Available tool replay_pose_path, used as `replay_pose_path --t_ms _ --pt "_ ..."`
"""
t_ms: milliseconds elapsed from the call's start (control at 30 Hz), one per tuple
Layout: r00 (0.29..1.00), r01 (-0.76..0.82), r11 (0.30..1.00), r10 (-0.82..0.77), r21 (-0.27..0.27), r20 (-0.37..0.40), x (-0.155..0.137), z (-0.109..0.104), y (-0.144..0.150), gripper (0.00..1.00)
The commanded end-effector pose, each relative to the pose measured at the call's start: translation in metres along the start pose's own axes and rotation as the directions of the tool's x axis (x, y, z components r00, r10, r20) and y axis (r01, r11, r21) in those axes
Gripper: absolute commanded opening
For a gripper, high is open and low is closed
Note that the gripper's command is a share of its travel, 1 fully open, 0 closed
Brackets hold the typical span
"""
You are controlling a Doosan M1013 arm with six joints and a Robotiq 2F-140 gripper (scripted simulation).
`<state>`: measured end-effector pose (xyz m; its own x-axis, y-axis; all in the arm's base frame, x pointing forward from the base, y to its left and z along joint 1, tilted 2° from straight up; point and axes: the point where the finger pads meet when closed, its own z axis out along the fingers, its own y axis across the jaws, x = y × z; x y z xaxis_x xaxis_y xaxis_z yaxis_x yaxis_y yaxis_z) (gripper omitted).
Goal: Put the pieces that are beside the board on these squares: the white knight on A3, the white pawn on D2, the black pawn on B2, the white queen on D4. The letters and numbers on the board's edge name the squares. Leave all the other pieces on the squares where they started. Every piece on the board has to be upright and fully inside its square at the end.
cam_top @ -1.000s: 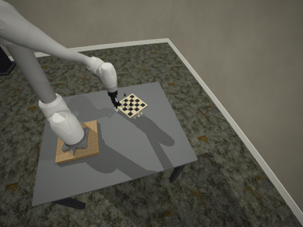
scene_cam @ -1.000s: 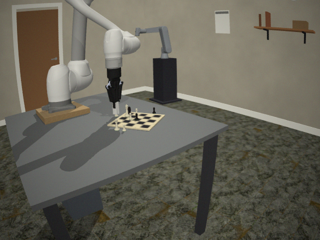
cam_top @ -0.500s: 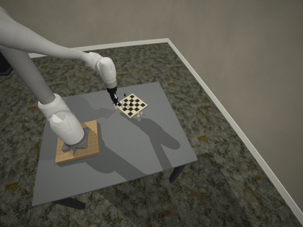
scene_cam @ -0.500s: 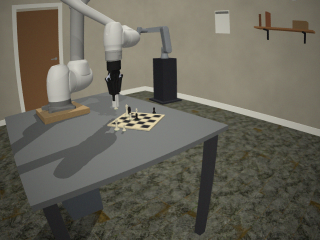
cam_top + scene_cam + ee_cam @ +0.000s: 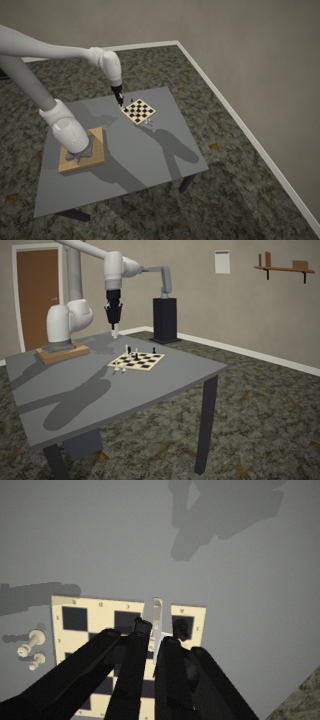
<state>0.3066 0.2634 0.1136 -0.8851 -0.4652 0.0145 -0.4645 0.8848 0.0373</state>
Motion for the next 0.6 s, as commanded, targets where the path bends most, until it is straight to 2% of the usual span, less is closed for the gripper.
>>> replay_pose_path --t_ms 0,167,200,267,300,333,367,400,467,500,567 --pt "1.000 0.000 1.000 0.000 0.000 0.000 0.000 0.000 0.000 0.00" --pt "1.000 0.002 1.000 -0.002 0.000 0.000 -0.002 0.000 0.001 0.00" --pt "1.000 0.012 1.000 -0.012 0.000 0.000 -0.010 -0.002 0.004 0.00" --pt "0.998 0.060 0.998 -0.060 0.000 0.000 -0.053 -0.006 0.021 0.00" --pt "0.998 0.060 0.998 -0.060 0.000 0.000 -0.053 -0.006 0.021 0.00" --pt "0.996 0.092 0.996 -0.092 0.000 0.000 -0.080 -0.008 0.033 0.00" --pt "0.996 0.092 0.996 -0.092 0.000 0.000 -0.080 -0.008 0.033 0.00" --pt "0.993 0.120 0.993 -0.120 0.000 0.000 -0.104 -0.008 0.045 0.00" --pt "0.993 0.120 0.993 -0.120 0.000 0.000 -0.104 -0.008 0.045 0.00" --pt "0.990 0.140 0.990 -0.140 0.000 0.000 -0.122 -0.007 0.053 0.00" --pt "0.988 0.152 0.988 -0.152 0.000 0.000 -0.131 -0.007 0.059 0.00"
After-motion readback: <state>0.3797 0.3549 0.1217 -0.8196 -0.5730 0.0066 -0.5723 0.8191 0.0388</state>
